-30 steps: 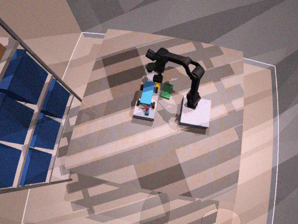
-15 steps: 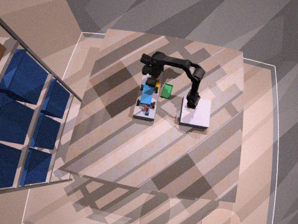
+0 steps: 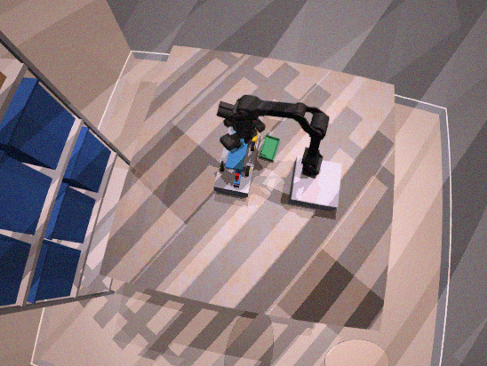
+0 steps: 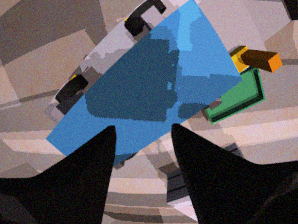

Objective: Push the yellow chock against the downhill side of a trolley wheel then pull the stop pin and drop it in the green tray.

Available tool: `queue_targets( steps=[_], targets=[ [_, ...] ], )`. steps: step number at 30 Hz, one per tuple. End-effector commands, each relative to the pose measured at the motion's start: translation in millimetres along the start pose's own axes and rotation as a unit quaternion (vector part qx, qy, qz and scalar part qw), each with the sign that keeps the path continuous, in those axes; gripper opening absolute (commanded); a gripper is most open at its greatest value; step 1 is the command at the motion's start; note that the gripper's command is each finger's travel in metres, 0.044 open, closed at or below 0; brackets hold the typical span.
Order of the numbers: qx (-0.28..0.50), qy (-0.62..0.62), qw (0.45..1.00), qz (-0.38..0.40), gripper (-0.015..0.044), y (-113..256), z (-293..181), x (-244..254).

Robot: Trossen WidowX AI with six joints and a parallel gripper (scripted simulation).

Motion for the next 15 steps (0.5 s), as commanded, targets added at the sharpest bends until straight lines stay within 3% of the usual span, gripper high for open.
queue_targets(
  steps=[1,15],
  targets=[
    [0.006,-0.08,0.997,0.01,0.019,1,-7,20],
    [0.041,-0.328,0.944,0.014,0.019,-2,-40,73]
  ],
)
Point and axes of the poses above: the point midway between the two fingers, 35 mm back from their tips, its own y axis back along the fingers, its own x axis across the jaws, z = x × y, the point moved 7 cm from there along y, back along the fingers, and after that the axes turned 11 degrees about y, right-handed, at the moved point
